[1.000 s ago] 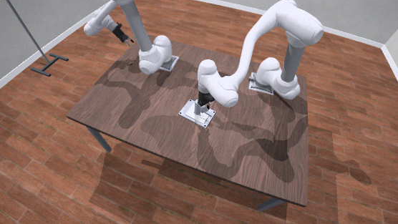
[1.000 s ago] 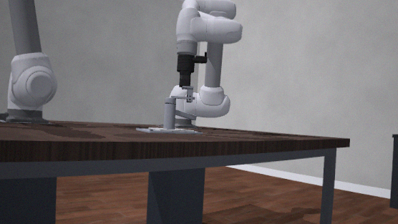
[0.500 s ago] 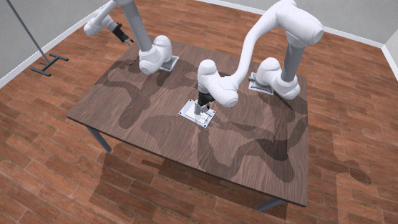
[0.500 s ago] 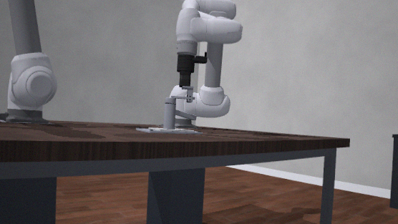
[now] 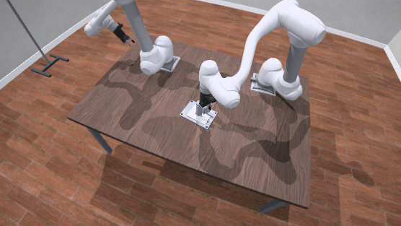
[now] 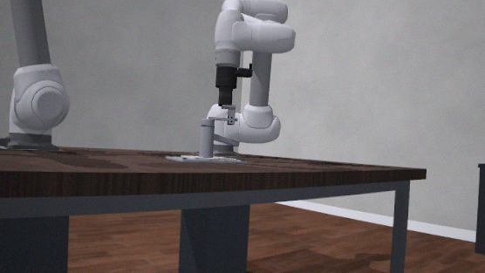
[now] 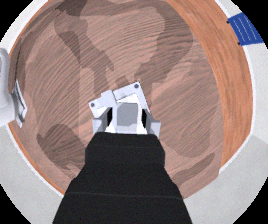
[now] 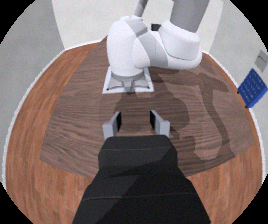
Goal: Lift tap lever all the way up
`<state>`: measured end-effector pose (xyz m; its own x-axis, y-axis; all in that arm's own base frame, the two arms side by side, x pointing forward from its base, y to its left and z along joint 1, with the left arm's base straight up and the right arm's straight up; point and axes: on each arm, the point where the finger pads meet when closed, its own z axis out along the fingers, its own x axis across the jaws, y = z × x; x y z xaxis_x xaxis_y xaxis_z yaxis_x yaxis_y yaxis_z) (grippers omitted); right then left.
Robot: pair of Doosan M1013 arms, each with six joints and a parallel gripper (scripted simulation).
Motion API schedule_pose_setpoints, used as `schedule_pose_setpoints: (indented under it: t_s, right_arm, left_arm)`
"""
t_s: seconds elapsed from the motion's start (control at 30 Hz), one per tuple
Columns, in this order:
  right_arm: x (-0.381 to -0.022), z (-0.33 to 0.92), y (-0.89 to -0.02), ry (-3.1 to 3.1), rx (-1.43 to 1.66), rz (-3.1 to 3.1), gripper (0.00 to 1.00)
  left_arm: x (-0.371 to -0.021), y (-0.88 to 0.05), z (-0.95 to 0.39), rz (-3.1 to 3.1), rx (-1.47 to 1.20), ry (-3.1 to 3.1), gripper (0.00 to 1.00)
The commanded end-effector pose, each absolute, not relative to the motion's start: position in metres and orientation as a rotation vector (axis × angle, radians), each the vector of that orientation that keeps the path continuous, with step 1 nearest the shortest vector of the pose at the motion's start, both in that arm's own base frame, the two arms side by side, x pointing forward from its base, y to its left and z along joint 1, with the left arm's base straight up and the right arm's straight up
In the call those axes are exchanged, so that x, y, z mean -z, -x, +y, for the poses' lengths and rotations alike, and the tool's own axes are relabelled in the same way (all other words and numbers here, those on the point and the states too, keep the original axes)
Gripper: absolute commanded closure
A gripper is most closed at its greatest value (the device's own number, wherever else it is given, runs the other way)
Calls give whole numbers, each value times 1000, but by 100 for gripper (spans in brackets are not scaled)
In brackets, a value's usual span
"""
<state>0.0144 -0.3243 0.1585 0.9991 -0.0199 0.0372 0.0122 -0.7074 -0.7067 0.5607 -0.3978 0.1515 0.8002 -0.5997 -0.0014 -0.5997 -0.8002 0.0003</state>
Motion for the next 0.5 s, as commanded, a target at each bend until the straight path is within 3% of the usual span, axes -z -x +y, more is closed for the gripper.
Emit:
schedule_pose_setpoints:
  t_s: [0.0,0.33,0.37,0.47]
  right_arm:
    - [-159,-324,-15,2357,54,5,0]
    - [-159,-324,-15,2357,54,5,0]
    - [-159,-324,-15,2357,54,5,0]
    - [-159,-324,-15,2357,54,5,0]
  left_arm:
    - [-152,-561,-398,993,0,2981,0]
    - [-152,-561,-398,993,0,2981,0]
    - [-152,-561,-398,993,0,2981,100]
    - [-152,-561,-398,993,0,2981,100]
